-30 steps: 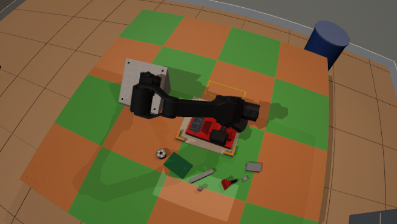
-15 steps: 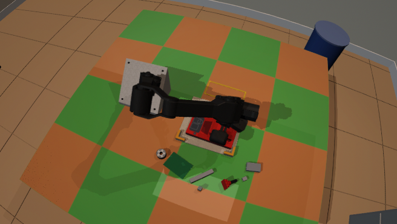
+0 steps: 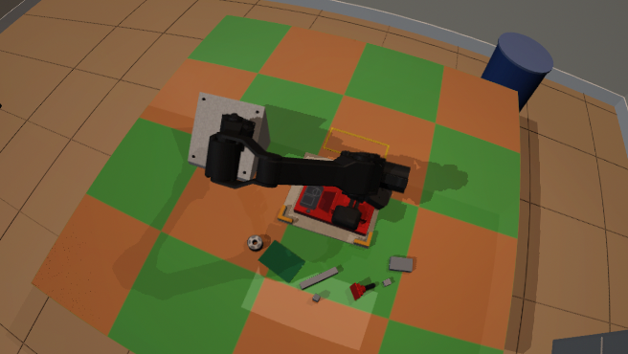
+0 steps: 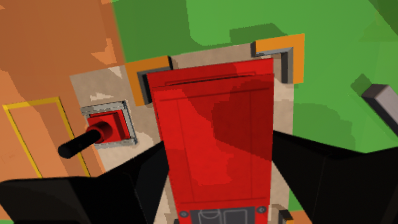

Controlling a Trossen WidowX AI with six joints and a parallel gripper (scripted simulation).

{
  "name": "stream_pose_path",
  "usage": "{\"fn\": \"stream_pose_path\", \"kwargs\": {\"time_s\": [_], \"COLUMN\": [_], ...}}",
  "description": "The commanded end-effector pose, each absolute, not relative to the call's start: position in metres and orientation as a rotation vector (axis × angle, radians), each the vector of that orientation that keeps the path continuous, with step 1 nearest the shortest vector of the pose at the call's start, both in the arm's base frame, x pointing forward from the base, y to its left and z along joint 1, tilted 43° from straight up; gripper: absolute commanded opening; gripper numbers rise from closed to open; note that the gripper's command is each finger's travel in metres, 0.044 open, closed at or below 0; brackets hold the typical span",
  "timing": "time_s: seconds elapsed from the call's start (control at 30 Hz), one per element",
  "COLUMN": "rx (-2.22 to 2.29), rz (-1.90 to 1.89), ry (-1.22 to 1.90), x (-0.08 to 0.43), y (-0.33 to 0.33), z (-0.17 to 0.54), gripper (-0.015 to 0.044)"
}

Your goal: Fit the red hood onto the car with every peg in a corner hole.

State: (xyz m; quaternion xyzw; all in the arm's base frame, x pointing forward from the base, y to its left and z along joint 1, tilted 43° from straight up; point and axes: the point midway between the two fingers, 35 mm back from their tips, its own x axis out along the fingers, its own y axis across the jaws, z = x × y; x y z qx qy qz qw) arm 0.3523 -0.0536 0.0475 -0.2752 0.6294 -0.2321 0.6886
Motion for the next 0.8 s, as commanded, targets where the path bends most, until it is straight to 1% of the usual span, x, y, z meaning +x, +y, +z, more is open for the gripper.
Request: {"fn": "stream_pose_path", "kwargs": {"time_s": [0.0,0.5,0.77], "rx": [-0.606,-0.61,-0.617], "rz": [-0.529,-0.525,-0.517], "ry": [1.419,1.415,1.405], "x": [0.3519,0.3525,0.3533], "y": [-0.0617,-0.0602,-0.055], "z": [0.0407,0.0417,0.0459], "gripper": [0.0,0.0,0.021]}}
